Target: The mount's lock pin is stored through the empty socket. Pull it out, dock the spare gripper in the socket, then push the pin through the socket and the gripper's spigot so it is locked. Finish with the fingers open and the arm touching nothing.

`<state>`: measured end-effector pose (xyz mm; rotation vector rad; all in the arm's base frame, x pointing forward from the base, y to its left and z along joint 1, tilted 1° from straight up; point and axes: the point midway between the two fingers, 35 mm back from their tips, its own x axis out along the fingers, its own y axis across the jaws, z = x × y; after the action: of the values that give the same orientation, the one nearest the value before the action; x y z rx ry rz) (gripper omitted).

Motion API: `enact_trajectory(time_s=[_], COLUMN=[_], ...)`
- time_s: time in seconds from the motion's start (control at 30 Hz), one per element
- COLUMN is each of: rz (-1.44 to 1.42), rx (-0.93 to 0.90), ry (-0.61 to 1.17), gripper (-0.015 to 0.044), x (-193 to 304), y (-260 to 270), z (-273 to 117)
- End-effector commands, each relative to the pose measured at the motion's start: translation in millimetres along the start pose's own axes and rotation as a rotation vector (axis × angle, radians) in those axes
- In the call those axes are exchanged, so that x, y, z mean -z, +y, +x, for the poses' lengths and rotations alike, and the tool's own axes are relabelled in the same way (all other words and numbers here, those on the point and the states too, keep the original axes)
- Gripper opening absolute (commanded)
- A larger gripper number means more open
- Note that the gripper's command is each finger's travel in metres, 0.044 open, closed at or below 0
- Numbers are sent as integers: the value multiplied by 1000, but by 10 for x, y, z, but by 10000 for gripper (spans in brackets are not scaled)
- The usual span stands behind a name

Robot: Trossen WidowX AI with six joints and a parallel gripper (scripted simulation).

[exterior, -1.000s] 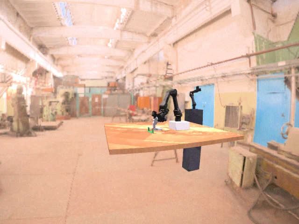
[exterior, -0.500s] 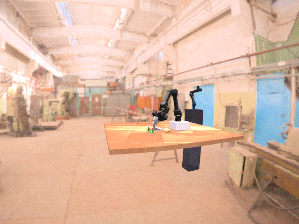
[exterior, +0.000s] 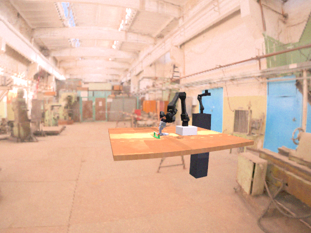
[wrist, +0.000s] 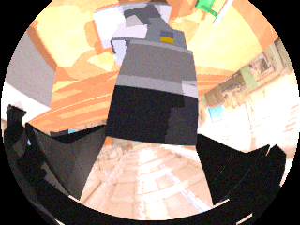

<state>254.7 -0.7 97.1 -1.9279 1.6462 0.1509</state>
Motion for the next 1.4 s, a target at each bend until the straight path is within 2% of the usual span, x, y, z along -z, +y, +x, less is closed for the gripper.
enact_trajectory(time_s=[0.0,1.1,1.2,1.27,1.37], rz=[1,-40,-39,-36,-28], rx=[0,13,3,18,84], ry=[-1,2,10,-11,-109], gripper=[440,440,440,387,309], x=[80,705,643,600,413], y=[2,-151,-122,-137,-172], z=[-48,-341,-318,-391,-738])
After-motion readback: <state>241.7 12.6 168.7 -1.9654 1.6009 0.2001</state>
